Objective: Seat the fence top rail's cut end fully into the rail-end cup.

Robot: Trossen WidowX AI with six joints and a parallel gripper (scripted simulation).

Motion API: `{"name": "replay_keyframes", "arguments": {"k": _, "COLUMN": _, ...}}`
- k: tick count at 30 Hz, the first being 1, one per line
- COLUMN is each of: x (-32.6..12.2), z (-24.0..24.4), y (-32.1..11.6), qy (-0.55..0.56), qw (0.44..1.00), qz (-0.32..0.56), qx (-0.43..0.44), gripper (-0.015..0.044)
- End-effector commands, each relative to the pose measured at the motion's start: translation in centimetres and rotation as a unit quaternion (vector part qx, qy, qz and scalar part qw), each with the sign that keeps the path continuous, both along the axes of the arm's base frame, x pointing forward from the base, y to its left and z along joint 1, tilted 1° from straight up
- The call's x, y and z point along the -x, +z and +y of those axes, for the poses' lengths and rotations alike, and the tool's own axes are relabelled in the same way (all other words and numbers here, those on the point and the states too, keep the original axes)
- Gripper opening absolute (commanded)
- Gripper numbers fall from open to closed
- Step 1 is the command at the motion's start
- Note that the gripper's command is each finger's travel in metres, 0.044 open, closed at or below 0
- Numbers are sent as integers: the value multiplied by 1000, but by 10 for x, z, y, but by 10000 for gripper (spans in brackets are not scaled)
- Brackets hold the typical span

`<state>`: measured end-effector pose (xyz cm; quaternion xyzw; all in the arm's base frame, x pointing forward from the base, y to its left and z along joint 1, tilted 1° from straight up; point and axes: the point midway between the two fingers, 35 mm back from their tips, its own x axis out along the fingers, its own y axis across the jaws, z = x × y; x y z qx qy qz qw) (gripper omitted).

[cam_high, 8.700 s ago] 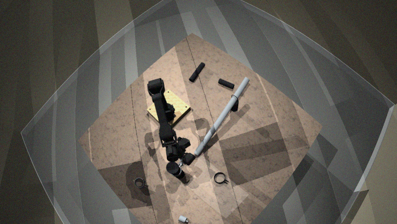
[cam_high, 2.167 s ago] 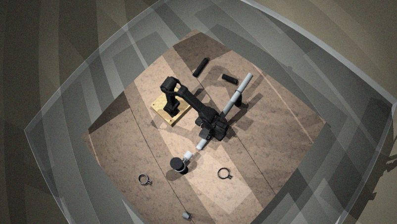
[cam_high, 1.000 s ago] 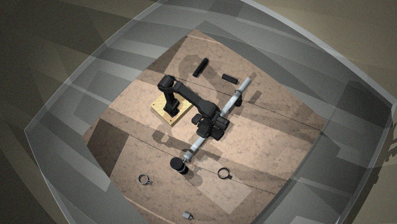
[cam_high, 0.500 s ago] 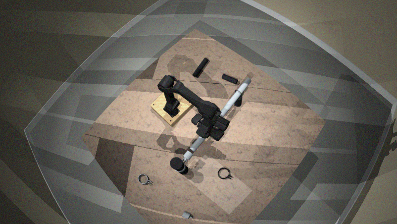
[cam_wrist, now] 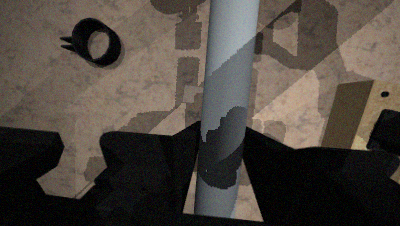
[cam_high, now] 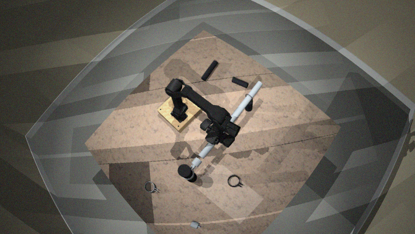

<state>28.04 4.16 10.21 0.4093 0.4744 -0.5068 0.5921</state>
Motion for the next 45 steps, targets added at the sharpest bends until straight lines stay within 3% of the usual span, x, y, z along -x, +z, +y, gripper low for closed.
{"name": "replay_keyframes", "arguments": {"k": 1, "x": -5, "z": -1, "y": 6, "qy": -2, "qw": 1000, "qz": -9, "qx": 1, "gripper": 0}}
{"name": "replay_keyframes", "arguments": {"k": 45, "x": -4, "z": -20, "y": 0, "qy": 1, "qw": 1000, "qz": 3, "qx": -5, "gripper": 0}}
